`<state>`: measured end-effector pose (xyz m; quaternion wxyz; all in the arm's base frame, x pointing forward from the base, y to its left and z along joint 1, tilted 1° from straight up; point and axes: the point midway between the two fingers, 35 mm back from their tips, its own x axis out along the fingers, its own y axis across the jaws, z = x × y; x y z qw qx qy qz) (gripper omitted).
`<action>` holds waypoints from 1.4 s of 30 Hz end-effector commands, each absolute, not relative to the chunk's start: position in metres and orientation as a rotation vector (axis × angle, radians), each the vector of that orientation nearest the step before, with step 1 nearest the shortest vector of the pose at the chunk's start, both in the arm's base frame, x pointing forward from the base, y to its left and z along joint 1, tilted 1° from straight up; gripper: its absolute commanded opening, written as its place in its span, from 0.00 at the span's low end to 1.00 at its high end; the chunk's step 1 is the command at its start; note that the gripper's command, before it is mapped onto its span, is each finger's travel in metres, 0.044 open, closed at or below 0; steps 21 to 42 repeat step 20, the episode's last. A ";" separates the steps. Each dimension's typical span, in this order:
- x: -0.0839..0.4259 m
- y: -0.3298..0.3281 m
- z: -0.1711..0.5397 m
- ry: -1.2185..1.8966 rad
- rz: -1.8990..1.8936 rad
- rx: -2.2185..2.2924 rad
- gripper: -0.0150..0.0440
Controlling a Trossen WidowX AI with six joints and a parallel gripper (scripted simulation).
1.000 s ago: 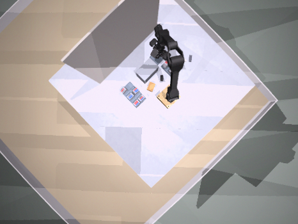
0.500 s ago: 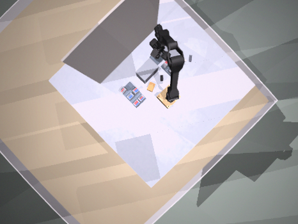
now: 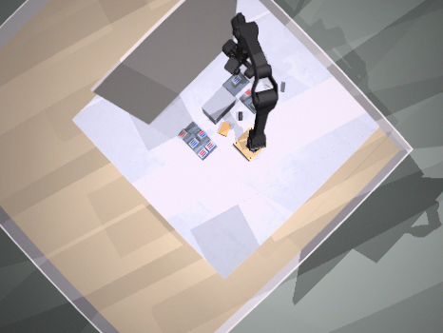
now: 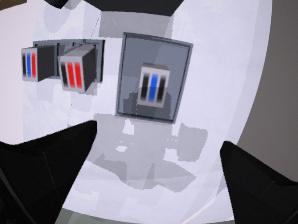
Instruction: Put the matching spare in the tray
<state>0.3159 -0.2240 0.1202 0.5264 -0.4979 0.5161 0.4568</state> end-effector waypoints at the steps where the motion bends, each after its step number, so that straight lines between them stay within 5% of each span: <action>1: 0.311 -0.222 0.113 1.246 1.132 -1.161 1.00; 42: 0.313 -0.222 0.117 1.240 1.113 -1.172 1.00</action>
